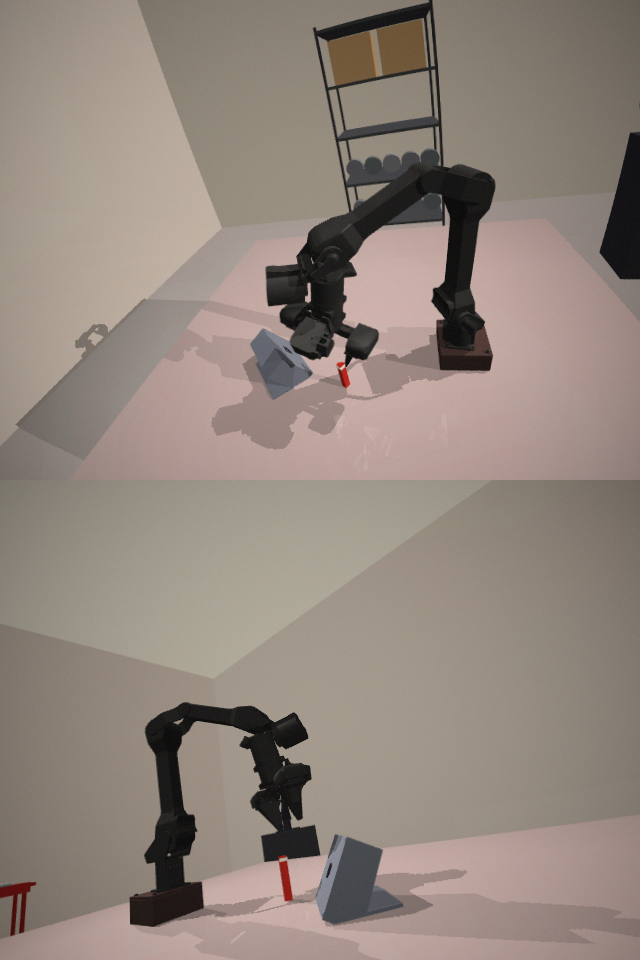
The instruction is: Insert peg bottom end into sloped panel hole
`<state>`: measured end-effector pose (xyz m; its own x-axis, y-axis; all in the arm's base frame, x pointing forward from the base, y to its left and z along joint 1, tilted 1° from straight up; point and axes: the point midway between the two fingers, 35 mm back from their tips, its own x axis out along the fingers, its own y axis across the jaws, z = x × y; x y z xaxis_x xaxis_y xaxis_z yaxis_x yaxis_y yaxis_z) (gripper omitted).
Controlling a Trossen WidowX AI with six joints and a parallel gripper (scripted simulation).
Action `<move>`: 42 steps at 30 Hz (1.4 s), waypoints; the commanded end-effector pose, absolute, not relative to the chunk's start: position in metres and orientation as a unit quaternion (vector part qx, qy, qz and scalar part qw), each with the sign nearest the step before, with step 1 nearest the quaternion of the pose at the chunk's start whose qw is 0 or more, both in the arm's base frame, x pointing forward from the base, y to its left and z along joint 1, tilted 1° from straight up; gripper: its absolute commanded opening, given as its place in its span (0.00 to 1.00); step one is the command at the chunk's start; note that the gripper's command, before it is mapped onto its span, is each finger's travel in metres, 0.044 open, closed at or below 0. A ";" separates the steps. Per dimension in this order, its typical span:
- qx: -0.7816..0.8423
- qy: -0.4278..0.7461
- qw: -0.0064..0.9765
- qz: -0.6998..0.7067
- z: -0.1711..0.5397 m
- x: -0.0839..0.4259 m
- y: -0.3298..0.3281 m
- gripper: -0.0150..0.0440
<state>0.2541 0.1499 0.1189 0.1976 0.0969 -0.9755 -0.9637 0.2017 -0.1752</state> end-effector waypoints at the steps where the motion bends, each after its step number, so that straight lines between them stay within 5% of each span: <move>1: -0.423 0.527 0.614 0.408 0.102 0.251 0.141 1.00; 42: -0.374 0.593 0.606 0.377 0.043 0.250 0.132 1.00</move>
